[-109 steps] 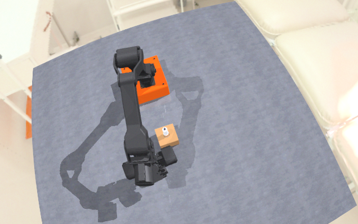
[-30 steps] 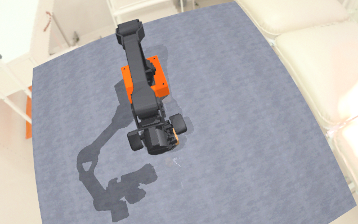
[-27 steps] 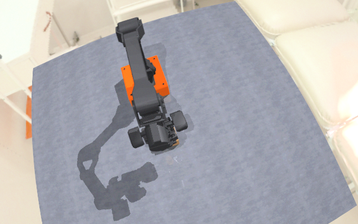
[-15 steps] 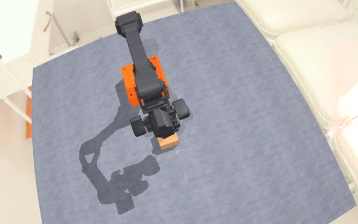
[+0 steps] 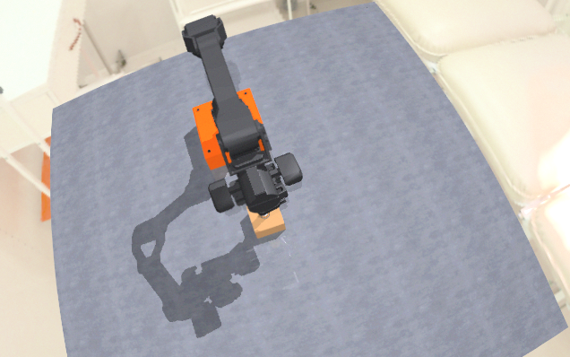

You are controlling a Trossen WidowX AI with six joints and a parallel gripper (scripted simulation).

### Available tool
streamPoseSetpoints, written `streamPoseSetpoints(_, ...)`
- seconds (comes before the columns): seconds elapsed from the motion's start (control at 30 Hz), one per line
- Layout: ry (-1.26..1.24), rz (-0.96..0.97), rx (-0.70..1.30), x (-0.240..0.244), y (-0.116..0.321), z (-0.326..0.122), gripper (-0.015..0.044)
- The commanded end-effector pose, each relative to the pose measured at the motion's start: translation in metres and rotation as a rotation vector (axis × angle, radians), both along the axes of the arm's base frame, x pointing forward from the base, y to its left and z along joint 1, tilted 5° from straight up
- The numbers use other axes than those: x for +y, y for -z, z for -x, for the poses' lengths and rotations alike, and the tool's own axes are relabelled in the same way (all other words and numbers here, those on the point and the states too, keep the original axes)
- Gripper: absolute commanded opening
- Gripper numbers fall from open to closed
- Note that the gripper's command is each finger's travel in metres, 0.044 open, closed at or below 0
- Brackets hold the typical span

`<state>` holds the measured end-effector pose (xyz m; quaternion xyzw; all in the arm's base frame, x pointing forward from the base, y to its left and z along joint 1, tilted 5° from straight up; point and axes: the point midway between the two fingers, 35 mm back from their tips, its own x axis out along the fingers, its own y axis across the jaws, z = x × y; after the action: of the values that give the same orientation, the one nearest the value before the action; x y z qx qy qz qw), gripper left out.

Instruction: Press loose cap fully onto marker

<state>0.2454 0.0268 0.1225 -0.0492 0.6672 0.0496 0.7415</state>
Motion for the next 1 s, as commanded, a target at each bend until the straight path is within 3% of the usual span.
streamPoseSetpoints(0.0, 0.005, 0.004, 0.001, -0.001, 0.004, 0.001, 0.0000)
streamPoseSetpoints(0.97, 0.005, 0.004, 0.001, 0.000, 0.051, -0.004, 0.0000)
